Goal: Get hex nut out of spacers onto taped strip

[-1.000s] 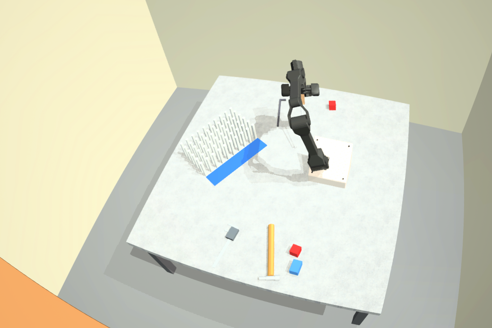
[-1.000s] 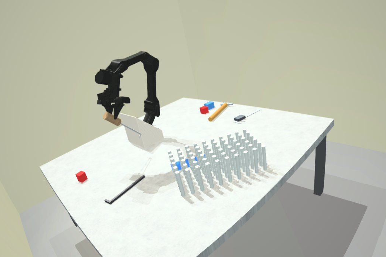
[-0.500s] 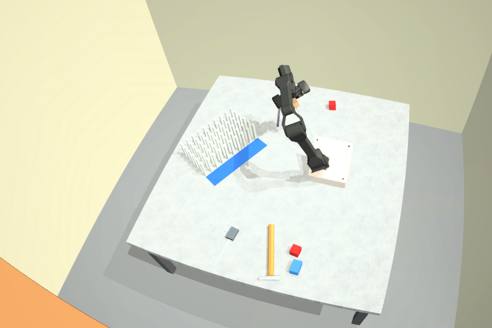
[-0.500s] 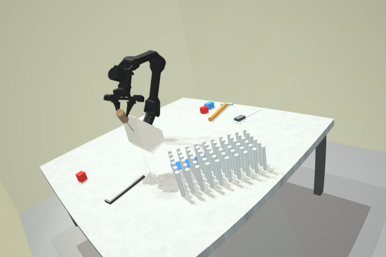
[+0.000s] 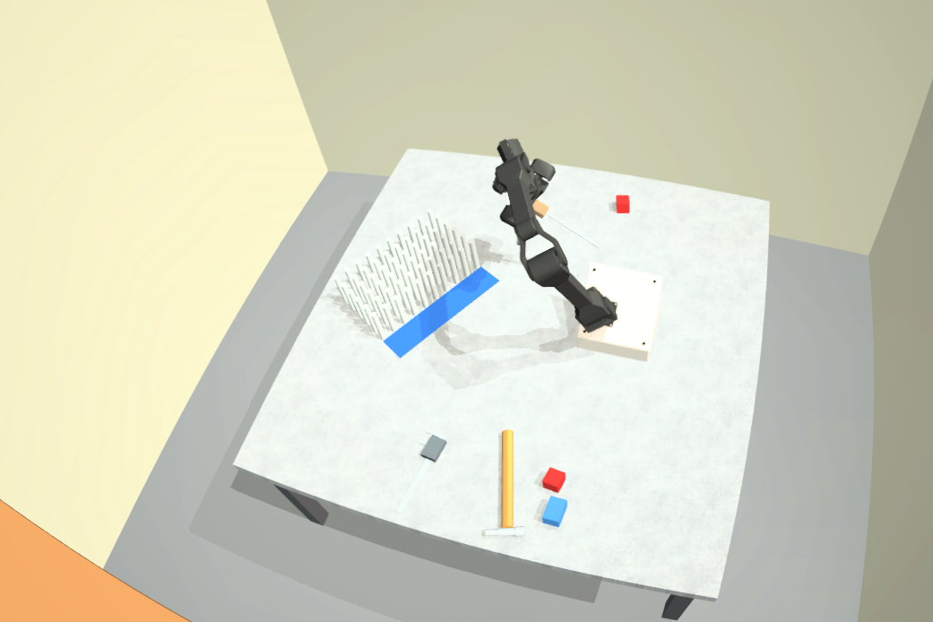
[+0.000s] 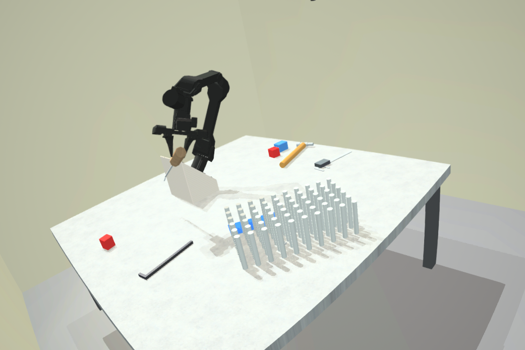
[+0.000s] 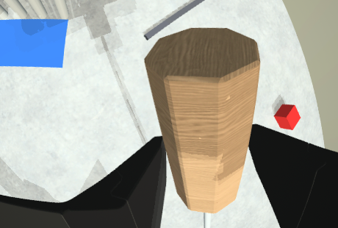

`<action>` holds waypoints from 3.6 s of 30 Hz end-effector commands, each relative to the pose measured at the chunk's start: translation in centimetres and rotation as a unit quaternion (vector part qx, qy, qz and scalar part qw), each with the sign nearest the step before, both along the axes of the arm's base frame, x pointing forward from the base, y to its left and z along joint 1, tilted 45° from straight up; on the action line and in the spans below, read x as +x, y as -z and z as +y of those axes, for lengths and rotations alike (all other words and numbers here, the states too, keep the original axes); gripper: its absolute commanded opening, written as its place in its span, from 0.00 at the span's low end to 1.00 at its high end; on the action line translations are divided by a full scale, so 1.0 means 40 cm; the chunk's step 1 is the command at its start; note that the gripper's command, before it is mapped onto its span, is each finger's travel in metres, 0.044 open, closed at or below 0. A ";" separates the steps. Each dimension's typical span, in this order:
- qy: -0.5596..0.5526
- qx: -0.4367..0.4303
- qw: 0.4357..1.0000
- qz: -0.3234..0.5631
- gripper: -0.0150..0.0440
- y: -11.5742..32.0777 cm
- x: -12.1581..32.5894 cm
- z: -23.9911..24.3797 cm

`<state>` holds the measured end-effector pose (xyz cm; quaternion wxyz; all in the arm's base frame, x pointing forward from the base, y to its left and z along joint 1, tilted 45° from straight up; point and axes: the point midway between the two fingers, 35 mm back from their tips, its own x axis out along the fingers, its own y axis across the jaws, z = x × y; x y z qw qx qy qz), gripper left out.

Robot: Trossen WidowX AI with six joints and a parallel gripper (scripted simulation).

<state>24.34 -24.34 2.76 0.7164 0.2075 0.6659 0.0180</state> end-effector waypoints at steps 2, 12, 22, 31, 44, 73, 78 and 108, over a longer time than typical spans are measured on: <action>-0.085 -0.010 0.996 -0.029 0.25 -0.025 0.020 0.037; -0.242 -0.033 0.967 -0.079 0.25 -0.070 0.055 0.104; -0.392 -0.053 0.909 -0.129 0.25 -0.113 0.083 0.173; -0.519 -0.070 0.834 -0.172 0.25 -0.150 0.100 0.236; -0.680 -0.091 0.691 -0.228 0.25 -0.200 0.113 0.329; -0.904 -0.126 0.261 -0.314 0.25 -0.298 0.091 0.534; -0.921 -0.131 0.177 -0.322 0.25 -0.313 0.081 0.567; -0.931 -0.136 0.099 -0.324 0.25 -0.140 0.091 0.776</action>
